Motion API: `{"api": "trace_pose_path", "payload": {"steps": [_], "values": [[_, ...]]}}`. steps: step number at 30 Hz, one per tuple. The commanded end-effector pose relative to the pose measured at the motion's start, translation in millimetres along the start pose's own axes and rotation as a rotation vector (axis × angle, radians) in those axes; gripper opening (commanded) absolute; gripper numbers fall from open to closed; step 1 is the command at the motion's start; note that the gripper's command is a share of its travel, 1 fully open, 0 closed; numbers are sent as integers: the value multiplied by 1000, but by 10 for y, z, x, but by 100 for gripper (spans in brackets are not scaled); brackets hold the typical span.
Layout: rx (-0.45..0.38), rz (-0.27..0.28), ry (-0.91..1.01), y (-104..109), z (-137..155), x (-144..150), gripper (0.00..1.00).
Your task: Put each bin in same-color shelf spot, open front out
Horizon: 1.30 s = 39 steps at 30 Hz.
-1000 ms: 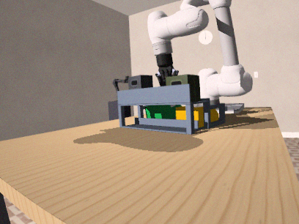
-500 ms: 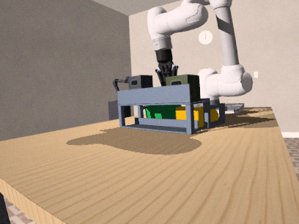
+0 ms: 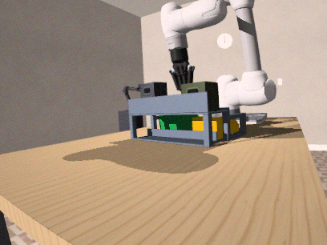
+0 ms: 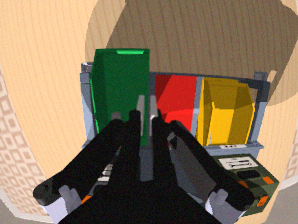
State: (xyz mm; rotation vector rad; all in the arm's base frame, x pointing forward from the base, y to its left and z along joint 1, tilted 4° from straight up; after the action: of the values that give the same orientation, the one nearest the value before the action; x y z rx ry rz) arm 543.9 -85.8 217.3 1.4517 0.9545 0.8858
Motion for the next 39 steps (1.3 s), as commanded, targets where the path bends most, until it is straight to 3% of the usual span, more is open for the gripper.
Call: {"api": "trace_pose_path", "payload": {"steps": [1,21,39], "values": [[2,-5,-1,100,-15,-3,15],[2,-5,-1,329,-49,-6,15],[2,-5,-1,388,-57,-7,15]]}}
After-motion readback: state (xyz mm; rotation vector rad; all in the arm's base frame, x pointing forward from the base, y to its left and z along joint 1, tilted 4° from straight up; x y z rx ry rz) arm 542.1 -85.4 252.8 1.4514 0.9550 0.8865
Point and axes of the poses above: the point where the finger pads meet when closed, its own y axis back along the fingers, its own x axis across the jaws, z = x × y, the point moved 6 cm from there along y, back along the fingers, and after that the axes turned 5 degrees about -y, right-handed, at the moved point
